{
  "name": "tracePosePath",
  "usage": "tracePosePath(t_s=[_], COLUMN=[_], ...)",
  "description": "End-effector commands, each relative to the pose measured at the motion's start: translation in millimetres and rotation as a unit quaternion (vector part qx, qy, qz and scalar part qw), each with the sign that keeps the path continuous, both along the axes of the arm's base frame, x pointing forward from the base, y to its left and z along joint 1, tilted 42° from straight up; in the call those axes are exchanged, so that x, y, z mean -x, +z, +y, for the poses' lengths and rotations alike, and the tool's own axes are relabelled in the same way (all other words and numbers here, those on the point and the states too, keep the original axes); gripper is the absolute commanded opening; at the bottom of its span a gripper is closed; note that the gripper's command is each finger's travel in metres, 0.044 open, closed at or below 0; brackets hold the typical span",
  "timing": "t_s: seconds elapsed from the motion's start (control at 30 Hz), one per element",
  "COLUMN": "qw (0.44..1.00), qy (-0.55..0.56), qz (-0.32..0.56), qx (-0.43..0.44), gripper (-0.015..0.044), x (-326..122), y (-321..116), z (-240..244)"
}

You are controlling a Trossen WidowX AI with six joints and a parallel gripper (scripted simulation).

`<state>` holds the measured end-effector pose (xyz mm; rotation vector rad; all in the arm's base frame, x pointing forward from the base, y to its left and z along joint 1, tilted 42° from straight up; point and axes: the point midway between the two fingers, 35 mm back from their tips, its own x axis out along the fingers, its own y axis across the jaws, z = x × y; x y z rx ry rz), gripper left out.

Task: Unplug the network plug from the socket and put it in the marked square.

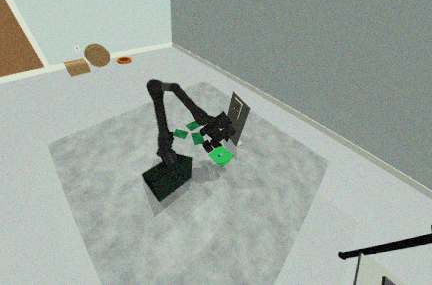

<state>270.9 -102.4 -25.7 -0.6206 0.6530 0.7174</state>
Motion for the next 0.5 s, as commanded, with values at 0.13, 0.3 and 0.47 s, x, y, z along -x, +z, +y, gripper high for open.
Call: tracePosePath(t_s=[0.13,0.3,0.47], qw=[1.000,1.000,1.000], qy=[0.003,0.003,0.003], qz=[-0.004,-0.004,-0.006], qx=[0.002,0.002,0.001], gripper=[0.0156,0.0156,0.0156], x=[-1,1,4], y=[23,38,55], z=[-22,-34,-45])
